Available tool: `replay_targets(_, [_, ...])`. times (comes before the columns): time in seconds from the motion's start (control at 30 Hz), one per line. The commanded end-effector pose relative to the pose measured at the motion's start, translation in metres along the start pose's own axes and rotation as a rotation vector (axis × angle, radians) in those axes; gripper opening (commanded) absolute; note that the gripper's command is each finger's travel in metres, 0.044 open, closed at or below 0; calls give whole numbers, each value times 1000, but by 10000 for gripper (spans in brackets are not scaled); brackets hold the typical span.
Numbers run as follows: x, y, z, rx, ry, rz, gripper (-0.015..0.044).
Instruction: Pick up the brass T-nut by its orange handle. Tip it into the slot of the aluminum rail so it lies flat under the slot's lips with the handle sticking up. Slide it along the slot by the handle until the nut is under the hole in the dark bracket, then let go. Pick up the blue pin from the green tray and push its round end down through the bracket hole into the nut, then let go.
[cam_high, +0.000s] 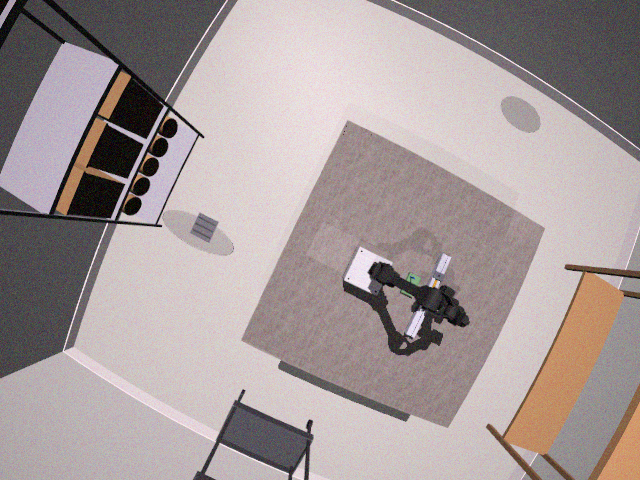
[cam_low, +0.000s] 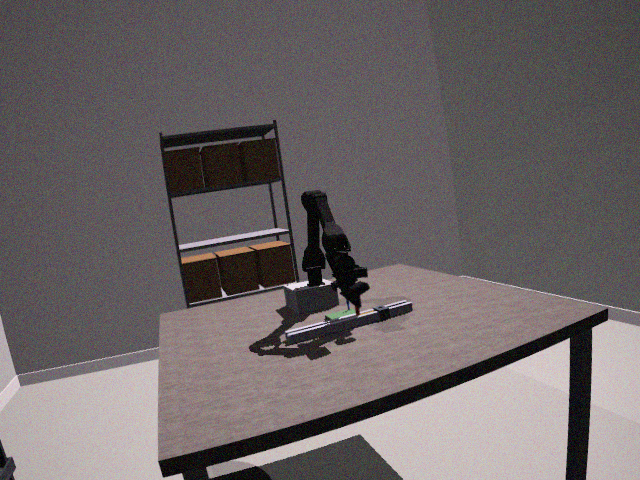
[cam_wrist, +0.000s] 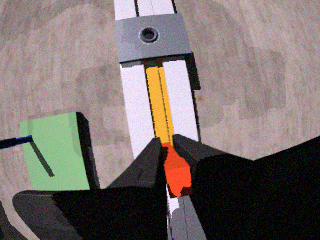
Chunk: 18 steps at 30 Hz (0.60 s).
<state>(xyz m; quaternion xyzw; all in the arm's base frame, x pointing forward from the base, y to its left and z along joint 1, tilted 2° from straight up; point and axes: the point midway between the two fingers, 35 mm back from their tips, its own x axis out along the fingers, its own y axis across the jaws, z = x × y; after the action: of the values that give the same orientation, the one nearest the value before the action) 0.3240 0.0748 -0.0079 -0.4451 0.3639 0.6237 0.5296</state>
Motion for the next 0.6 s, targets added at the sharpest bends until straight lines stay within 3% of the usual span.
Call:
replay_targets(0.0, [2,0,8,-2,-4,-1,-150])
replay_targets(0.57, [6,0,18,-2,-5,-1,-150])
